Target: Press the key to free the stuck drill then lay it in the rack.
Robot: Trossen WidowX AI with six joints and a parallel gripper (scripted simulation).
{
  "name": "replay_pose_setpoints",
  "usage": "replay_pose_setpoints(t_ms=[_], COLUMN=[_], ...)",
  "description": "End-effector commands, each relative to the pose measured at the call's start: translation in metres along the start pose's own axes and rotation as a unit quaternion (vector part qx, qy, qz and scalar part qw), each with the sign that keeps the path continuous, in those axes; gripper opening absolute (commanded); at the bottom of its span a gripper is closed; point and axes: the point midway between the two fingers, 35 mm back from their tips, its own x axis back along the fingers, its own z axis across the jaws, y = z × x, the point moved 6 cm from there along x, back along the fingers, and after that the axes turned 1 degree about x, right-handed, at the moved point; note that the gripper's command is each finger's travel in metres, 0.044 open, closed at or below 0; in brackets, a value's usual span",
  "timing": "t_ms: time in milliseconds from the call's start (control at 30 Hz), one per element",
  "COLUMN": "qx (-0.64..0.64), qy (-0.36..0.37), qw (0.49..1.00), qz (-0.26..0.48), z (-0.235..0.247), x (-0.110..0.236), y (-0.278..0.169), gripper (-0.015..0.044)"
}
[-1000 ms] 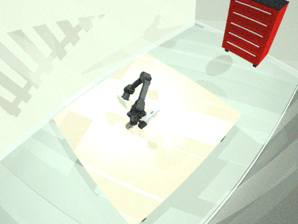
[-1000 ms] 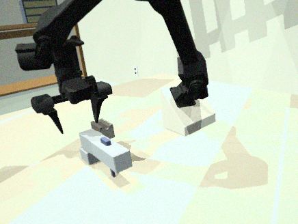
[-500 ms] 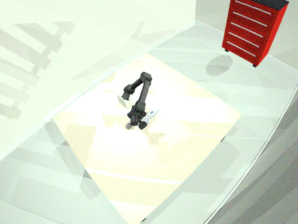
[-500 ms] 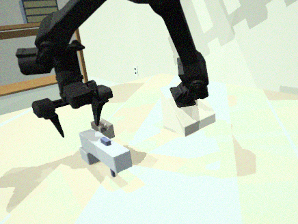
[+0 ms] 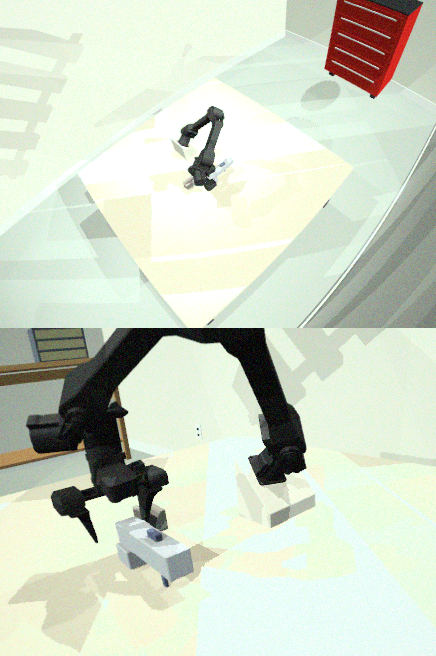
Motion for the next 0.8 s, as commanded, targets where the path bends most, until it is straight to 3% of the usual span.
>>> replay_pose_setpoints(t_ms=[0, 267, 767], qx=[-0.001, -0.001, 0.0], qy=[-0.002, -0.001, 0.001], qw=[1.0, 1.0, 1.0], qz=[-0.002, -0.003, -0.001], z=[0.0002, 0.0009, 0.0007], x=[-0.0072, -0.017, -0.0134], y=[0.0023, 0.0056, 0.0044], gripper=[0.044, 0.044, 0.0046])
